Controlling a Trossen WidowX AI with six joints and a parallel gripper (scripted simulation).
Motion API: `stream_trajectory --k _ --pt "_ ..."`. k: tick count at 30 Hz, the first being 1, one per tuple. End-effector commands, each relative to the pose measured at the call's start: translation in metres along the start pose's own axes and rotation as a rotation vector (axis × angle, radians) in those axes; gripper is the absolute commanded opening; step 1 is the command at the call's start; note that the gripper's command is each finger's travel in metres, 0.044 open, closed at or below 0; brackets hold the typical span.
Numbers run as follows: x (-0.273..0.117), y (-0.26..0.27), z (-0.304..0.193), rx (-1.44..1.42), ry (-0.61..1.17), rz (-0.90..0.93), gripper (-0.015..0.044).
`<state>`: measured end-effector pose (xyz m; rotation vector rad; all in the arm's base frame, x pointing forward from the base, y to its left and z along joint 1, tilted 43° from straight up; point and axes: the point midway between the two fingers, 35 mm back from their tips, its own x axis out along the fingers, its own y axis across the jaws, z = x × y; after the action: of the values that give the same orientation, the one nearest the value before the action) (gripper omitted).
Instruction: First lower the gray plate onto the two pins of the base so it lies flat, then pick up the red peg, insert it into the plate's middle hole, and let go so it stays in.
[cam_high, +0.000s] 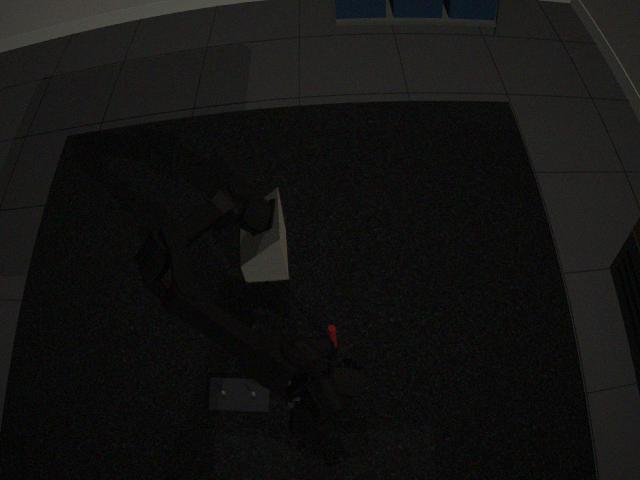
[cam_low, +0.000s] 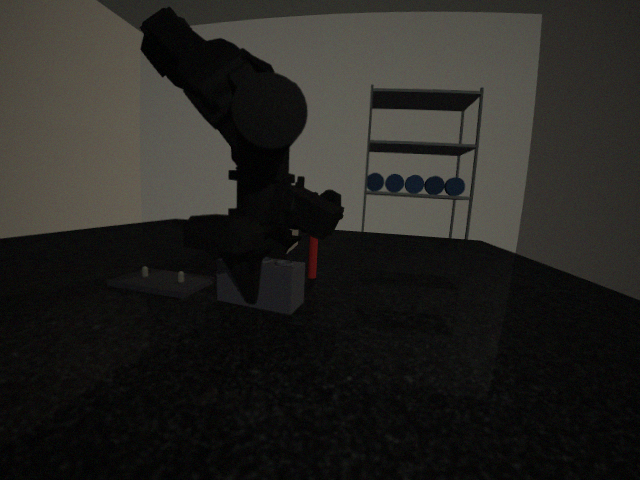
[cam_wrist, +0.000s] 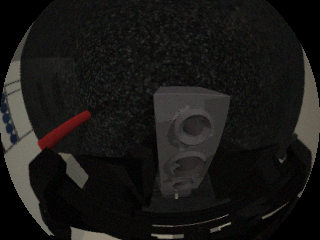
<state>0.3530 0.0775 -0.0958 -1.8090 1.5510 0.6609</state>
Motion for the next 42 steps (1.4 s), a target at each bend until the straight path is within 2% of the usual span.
stream_trajectory --k 1,42 --pt "-0.004 -0.001 0.0 -0.005 0.003 -0.003 0.0" --pt "-0.131 -0.009 0.009 -0.006 -0.003 -0.001 0.0"
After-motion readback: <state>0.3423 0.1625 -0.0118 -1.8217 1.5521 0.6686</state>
